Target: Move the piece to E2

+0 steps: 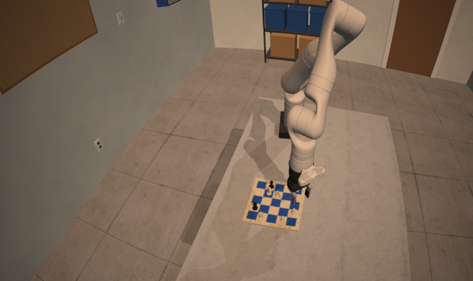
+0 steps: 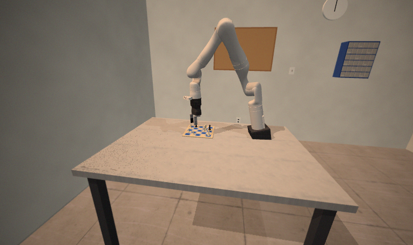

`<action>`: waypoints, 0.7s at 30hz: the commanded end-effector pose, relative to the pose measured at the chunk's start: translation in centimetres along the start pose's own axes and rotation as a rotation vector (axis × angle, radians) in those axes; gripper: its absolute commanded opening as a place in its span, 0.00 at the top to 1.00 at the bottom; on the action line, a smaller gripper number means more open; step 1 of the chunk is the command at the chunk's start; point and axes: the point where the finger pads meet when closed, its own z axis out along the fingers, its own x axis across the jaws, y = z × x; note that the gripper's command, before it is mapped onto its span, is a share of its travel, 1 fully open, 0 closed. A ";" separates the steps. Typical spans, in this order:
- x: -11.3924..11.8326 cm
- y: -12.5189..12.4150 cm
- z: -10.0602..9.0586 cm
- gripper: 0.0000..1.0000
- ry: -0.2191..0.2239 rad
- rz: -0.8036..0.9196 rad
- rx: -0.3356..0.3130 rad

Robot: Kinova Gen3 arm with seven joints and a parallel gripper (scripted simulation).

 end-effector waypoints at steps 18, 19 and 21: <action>1.0 0.2 0.1 0.00 0.026 0.517 0.027; 1.0 0.2 0.0 0.00 0.027 0.539 0.029; 1.1 0.3 0.0 0.00 0.028 0.581 0.033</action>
